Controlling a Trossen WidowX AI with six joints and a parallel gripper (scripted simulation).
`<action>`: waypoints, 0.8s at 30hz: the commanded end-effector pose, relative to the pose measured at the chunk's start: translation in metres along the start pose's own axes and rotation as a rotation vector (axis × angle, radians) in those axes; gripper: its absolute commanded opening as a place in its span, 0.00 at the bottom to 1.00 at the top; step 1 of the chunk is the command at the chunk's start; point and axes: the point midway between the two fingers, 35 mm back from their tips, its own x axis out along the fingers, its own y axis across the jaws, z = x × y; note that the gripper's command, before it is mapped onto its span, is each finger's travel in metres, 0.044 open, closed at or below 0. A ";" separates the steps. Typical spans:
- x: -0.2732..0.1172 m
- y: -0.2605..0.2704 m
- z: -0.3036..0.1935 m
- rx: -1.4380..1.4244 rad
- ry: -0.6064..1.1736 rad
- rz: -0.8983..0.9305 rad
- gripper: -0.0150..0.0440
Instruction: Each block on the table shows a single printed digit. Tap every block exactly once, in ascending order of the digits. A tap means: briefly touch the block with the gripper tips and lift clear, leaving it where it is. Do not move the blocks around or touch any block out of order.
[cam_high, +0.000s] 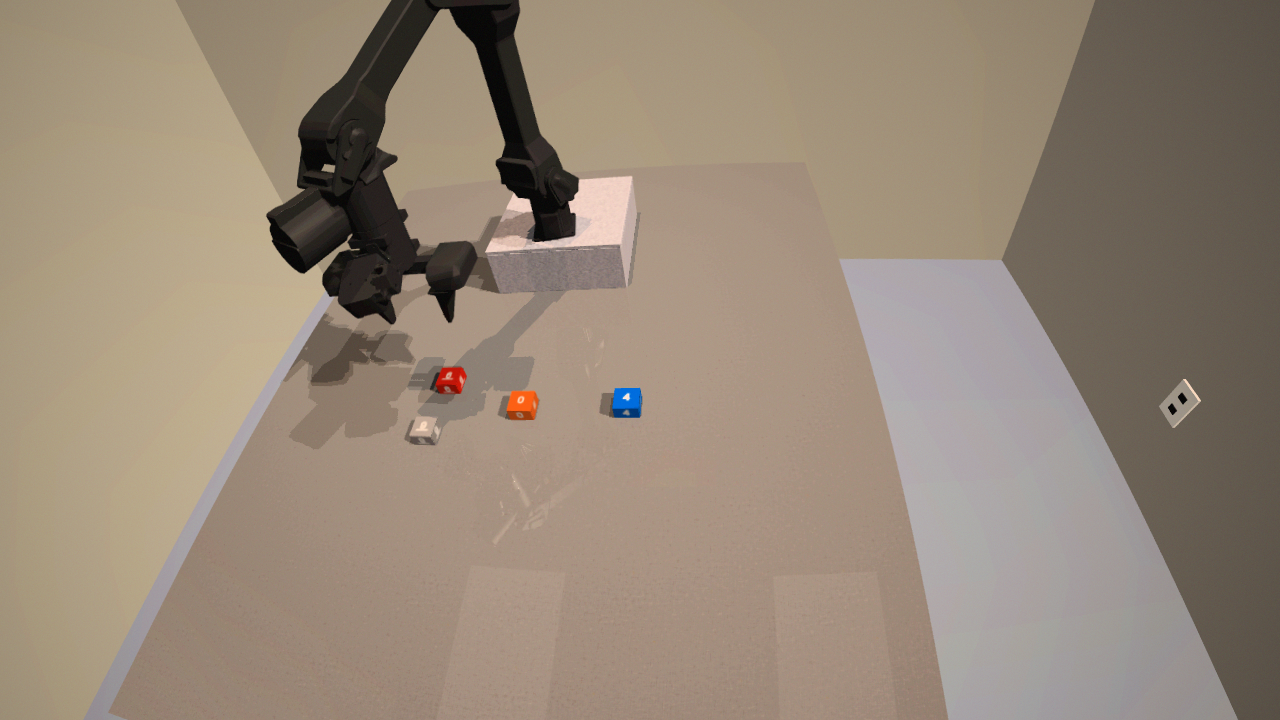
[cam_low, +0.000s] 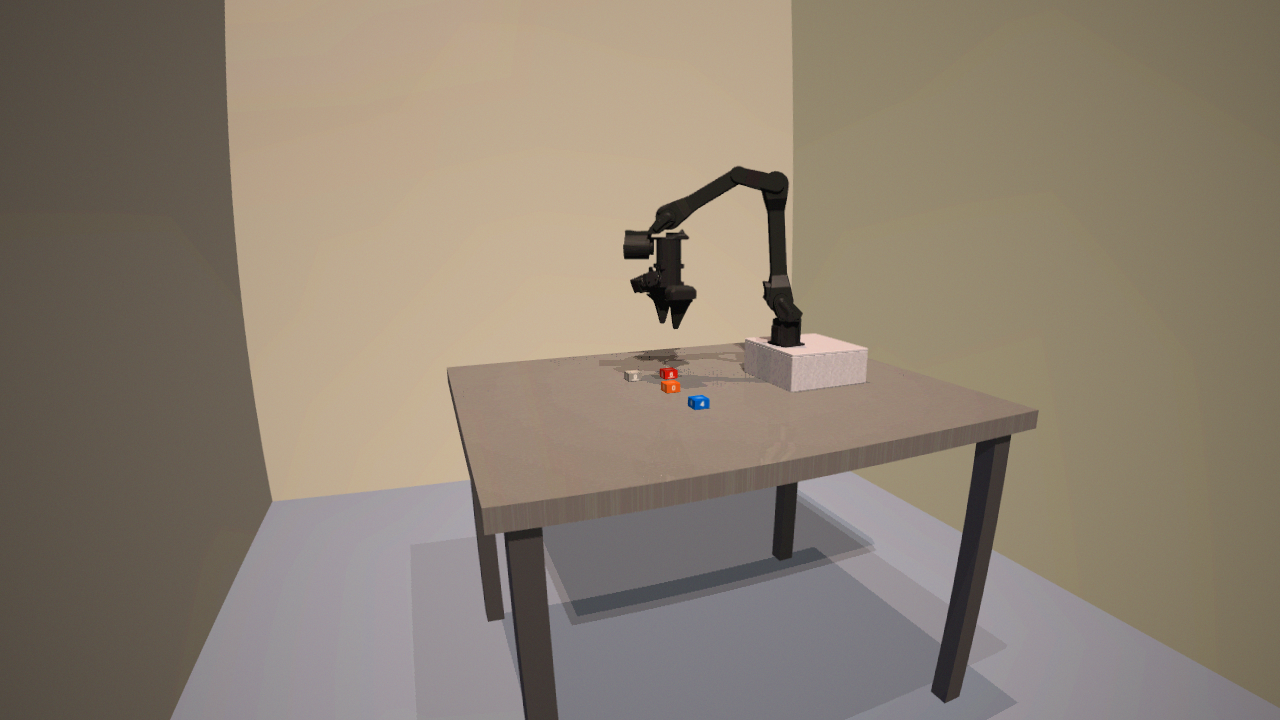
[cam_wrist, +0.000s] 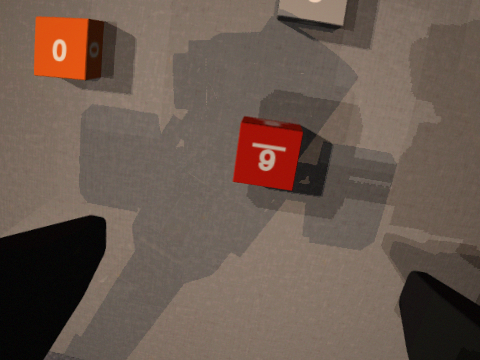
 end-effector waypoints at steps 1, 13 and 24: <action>-0.002 0.002 -0.001 -0.017 0.001 0.008 0.93; -0.002 0.002 -0.001 -0.017 0.001 0.008 0.93; -0.003 0.082 0.036 -0.017 -0.002 0.016 0.93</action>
